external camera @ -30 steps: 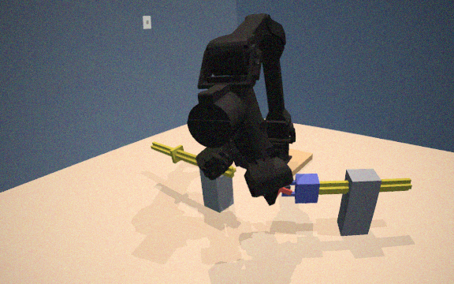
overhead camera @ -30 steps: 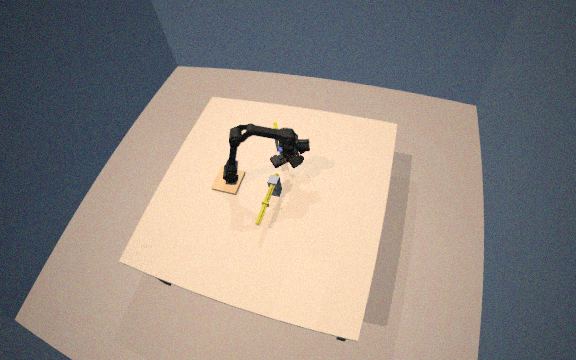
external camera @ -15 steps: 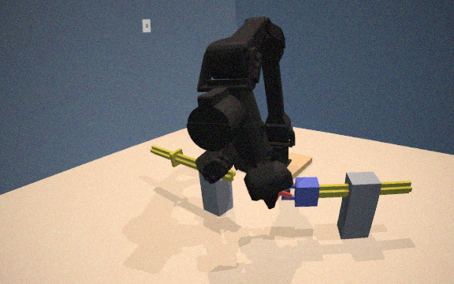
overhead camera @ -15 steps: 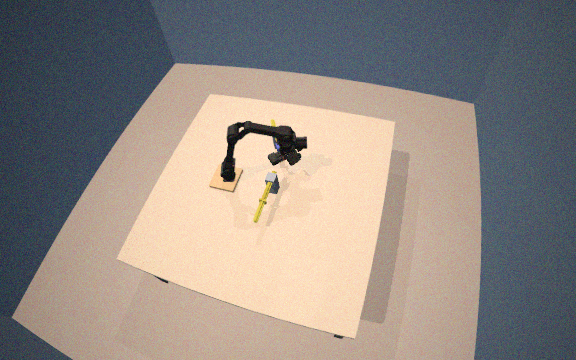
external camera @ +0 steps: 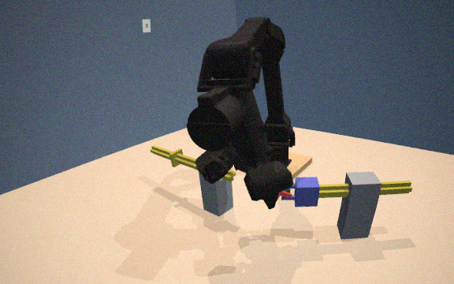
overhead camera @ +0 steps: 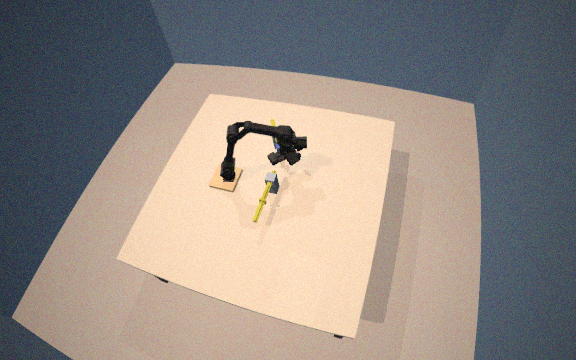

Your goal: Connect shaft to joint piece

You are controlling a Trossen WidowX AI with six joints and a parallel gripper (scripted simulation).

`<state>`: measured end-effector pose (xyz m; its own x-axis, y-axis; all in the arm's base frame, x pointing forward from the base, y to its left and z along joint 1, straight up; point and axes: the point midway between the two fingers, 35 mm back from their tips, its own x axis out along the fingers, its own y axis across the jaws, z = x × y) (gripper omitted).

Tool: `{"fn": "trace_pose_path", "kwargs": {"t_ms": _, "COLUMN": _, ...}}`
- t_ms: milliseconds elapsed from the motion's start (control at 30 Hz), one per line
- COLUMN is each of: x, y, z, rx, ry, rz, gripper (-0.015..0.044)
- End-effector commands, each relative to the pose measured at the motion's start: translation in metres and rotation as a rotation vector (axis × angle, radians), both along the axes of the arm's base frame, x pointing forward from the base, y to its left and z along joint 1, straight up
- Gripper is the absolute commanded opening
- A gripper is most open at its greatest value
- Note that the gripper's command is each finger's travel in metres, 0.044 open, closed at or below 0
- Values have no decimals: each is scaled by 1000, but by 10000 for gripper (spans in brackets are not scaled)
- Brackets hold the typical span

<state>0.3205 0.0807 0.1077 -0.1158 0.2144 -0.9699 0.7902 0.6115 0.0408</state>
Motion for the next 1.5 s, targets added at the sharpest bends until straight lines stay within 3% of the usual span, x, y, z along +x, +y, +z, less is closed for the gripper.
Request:
{"fn": "trace_pose_path", "kwargs": {"t_ms": 0, "x": 0, "y": 0, "z": 0, "rx": 0, "ry": 1, "rz": -3, "gripper": 0}}
{"fn": "trace_pose_path", "kwargs": {"t_ms": 1000, "x": 0, "y": 0, "z": 0, "rx": 0, "ry": 0, "rz": 0, "gripper": 0}}
{"fn": "trace_pose_path", "kwargs": {"t_ms": 1167, "x": 0, "y": 0, "z": 0, "rx": 0, "ry": 0, "rz": 0, "gripper": 131}}
{"fn": "trace_pose_path", "kwargs": {"t_ms": 1267, "x": 0, "y": 0, "z": 0, "rx": 0, "ry": 0, "rz": 0, "gripper": 147}}
{"fn": "trace_pose_path", "kwargs": {"t_ms": 1467, "x": 0, "y": 0, "z": 0, "rx": 0, "ry": 0, "rz": 0, "gripper": 304}}
